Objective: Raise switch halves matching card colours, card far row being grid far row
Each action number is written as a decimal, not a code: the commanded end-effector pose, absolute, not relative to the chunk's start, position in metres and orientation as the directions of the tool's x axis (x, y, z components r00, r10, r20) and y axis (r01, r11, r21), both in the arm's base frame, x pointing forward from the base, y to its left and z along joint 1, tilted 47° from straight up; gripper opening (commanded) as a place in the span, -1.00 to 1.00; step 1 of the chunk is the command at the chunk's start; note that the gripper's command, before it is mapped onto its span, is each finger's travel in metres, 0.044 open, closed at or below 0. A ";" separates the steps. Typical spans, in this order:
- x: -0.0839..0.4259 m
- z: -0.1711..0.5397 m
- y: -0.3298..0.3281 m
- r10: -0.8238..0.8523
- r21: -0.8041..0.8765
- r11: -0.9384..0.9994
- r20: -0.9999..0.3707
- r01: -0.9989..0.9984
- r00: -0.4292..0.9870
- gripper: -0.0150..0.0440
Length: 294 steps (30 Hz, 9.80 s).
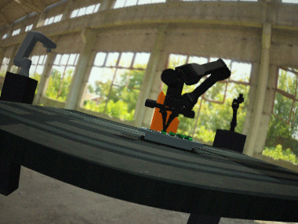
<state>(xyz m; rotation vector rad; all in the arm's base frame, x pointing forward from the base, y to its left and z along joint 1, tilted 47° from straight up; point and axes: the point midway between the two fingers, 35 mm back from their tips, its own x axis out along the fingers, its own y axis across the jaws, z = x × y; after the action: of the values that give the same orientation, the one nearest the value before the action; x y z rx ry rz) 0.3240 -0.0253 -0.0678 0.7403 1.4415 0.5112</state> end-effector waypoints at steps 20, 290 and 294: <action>0.291 0.043 -0.004 0.714 0.723 0.679 -0.691 0.127 0.109 -0.49; 0.244 0.024 -0.014 0.715 0.722 0.679 -0.691 0.129 0.108 -0.49; 0.268 0.021 -0.026 0.714 0.722 0.680 -0.692 0.127 0.109 -0.49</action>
<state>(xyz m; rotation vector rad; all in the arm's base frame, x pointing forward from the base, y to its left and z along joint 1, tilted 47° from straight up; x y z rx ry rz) 0.2471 -0.0125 0.0211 0.7685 1.4376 0.5000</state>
